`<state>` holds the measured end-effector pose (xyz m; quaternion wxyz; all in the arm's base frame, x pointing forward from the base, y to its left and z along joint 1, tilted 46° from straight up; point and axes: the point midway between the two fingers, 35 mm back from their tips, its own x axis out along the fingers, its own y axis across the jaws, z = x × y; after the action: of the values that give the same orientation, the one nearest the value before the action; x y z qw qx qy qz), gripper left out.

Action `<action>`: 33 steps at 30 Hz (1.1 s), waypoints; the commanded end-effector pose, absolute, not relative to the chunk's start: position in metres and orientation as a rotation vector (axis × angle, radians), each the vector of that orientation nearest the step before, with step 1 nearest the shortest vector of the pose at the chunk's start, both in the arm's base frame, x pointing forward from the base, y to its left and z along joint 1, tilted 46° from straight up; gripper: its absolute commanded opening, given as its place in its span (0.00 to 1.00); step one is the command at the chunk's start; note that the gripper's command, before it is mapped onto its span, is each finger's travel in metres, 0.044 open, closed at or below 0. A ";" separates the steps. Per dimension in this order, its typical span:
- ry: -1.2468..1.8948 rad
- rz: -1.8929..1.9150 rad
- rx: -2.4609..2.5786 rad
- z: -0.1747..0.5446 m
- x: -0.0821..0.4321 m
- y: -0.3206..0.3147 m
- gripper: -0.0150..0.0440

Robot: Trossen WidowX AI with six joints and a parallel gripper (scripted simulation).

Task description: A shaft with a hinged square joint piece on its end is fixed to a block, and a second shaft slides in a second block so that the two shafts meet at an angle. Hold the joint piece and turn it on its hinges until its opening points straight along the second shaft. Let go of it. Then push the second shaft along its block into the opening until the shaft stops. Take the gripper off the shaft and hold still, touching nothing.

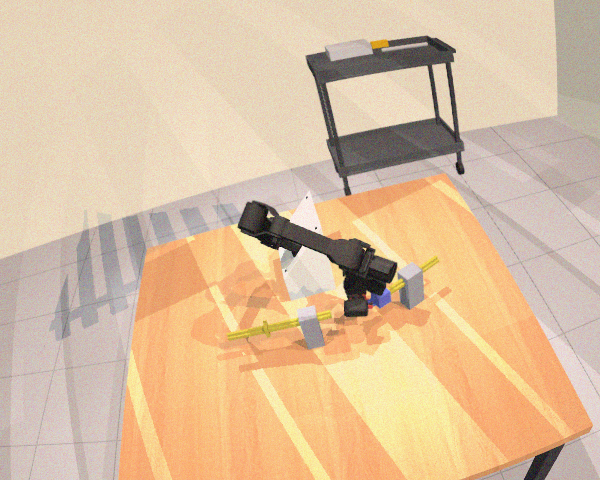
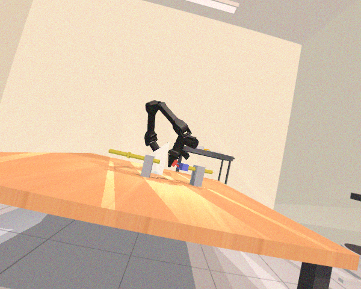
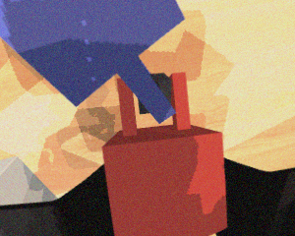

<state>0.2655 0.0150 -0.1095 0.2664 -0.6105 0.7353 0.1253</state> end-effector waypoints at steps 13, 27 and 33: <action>1.985 0.338 -1.648 -0.109 0.265 0.015 0.33; 1.910 0.451 -1.616 -0.112 0.266 0.010 0.25; 1.833 0.555 -1.581 -0.114 0.267 0.005 0.25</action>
<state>0.2666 0.0071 -0.1128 0.3087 -0.6068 0.7075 0.1898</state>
